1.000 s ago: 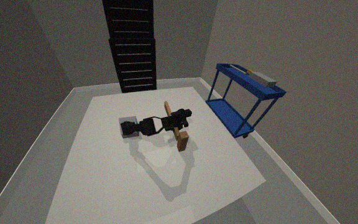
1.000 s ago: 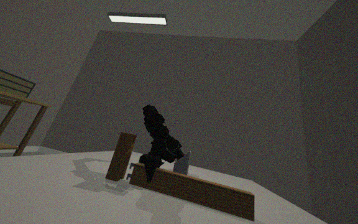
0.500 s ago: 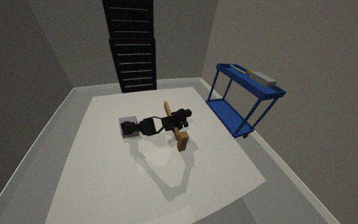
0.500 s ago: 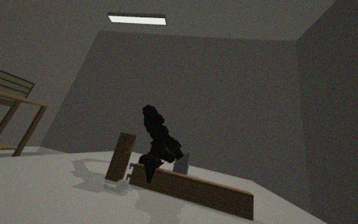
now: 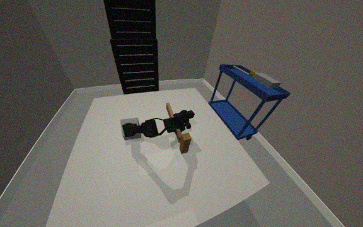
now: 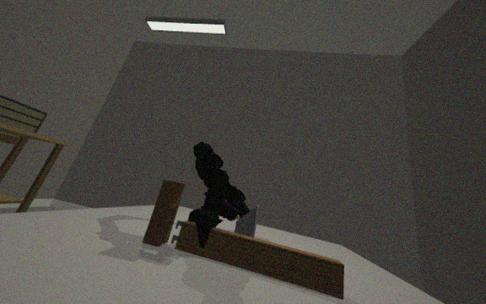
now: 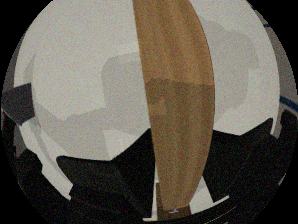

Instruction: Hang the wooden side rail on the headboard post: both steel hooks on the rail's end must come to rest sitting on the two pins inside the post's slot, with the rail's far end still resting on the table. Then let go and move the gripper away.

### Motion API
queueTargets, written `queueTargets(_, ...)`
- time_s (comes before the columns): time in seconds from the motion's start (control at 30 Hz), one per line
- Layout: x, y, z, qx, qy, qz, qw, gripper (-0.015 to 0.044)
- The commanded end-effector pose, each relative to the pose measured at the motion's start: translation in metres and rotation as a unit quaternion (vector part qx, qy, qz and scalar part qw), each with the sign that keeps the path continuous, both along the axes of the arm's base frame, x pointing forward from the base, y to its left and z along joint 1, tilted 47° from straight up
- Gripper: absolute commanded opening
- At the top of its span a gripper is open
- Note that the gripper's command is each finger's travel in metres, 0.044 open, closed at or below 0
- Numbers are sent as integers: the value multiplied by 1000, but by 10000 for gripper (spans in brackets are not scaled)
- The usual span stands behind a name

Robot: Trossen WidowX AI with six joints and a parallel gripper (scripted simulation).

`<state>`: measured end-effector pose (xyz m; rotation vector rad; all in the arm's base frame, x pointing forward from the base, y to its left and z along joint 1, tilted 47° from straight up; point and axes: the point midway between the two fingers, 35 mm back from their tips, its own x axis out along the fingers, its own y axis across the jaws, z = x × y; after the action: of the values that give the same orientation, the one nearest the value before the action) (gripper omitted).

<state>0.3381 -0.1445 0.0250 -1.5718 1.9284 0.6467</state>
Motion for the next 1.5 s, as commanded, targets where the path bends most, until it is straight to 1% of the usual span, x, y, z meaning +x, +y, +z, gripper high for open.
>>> queueTargets(0.0,2,4,2,0,1,6,1000,0)
queueTargets(1.47,3,9,7,0,1,6,1000,0)
